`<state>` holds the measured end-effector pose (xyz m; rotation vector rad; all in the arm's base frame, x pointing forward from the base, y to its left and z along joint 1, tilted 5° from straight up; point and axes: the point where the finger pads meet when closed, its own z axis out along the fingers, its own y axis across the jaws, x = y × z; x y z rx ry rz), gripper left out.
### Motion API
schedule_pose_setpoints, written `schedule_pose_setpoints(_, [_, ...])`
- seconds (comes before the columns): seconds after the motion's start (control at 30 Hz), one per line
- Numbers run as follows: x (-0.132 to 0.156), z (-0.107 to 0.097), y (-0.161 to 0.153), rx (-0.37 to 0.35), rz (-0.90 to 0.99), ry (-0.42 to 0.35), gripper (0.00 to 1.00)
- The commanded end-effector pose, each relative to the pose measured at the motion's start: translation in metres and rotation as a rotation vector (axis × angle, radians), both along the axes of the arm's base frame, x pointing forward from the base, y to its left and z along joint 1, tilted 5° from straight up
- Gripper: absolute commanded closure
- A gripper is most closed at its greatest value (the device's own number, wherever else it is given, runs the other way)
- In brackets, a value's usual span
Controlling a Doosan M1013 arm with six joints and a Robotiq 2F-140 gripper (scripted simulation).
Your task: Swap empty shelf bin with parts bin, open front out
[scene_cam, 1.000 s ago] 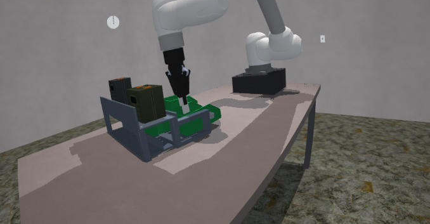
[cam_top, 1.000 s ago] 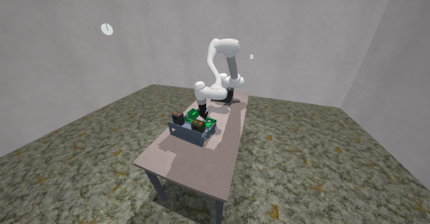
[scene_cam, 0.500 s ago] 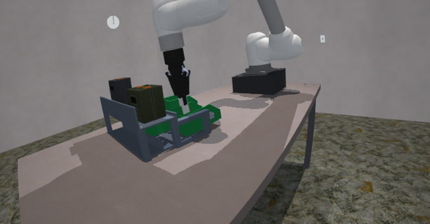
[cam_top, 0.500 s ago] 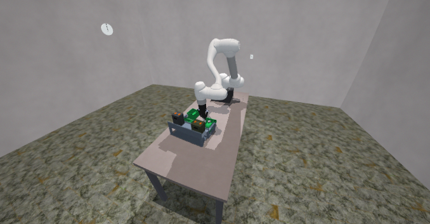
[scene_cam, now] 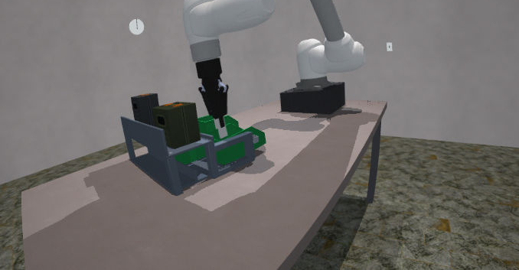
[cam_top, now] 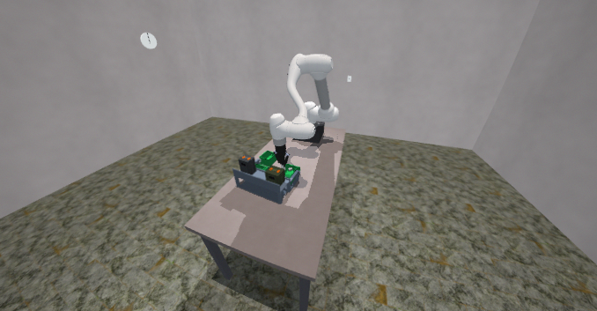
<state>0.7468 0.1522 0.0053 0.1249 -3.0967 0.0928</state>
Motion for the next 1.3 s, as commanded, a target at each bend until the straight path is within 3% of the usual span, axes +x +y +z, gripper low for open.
schedule_pose_setpoints(0.0, [0.0065,-0.0008,-0.0006,0.003,0.002,-0.010,0.90])
schedule_pose_setpoints(1.27, [0.0127,-0.0011,-0.0002,0.004,0.002,-0.017,0.90])
